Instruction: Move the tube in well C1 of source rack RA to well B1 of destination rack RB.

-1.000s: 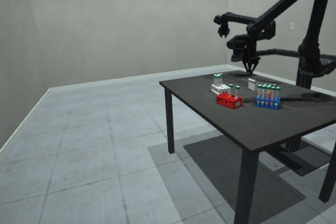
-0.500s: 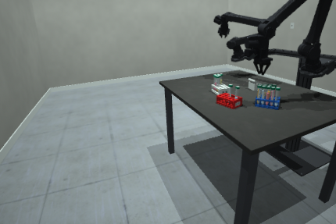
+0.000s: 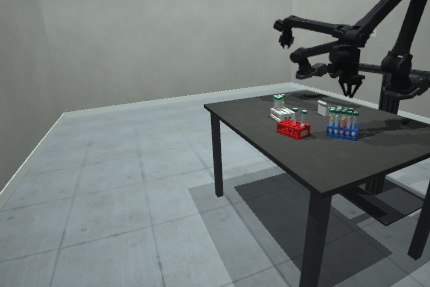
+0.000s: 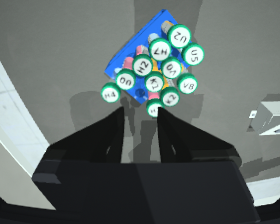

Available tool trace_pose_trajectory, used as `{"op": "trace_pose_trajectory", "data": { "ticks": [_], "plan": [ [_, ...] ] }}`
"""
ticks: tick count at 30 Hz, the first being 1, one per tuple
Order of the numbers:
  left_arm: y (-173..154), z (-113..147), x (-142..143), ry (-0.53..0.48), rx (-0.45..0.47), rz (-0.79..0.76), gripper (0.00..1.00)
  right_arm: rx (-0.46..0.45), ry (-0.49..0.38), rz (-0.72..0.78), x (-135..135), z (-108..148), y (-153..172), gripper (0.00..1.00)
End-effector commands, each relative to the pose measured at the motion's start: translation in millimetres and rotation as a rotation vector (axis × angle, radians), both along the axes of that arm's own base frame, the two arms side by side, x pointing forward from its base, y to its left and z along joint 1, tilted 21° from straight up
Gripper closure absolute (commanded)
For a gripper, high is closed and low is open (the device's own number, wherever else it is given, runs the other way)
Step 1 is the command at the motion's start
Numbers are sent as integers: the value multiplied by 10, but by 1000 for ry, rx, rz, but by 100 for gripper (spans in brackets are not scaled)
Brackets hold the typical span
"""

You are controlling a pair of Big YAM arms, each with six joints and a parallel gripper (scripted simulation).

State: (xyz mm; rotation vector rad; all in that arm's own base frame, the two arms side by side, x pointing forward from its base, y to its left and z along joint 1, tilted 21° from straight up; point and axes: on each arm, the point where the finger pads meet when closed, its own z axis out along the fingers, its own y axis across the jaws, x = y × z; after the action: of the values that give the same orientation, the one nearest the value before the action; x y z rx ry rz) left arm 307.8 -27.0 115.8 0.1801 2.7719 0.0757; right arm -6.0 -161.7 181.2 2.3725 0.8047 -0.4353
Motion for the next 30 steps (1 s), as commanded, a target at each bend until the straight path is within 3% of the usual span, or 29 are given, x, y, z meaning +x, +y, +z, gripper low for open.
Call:
{"op": "trace_pose_trajectory", "data": {
  "ticks": [1,9,20,25,30],
  "plan": [
    [196,9,-104,-3,13,-22,70,-33,-8,0,5,161,-23,70],
    [538,-42,-269,-4,14,-22,70,-33,-8,0,5,161,-23,70],
    [420,137,-6,-50,14,-21,70,-33,-8,0,5,161,-23,70],
    [399,104,-29,-38,13,-21,70,-33,-8,0,5,161,-23,70],
    [388,-145,-148,0,11,-22,70,-33,-8,0,5,161,-23,70]
  ]
}}
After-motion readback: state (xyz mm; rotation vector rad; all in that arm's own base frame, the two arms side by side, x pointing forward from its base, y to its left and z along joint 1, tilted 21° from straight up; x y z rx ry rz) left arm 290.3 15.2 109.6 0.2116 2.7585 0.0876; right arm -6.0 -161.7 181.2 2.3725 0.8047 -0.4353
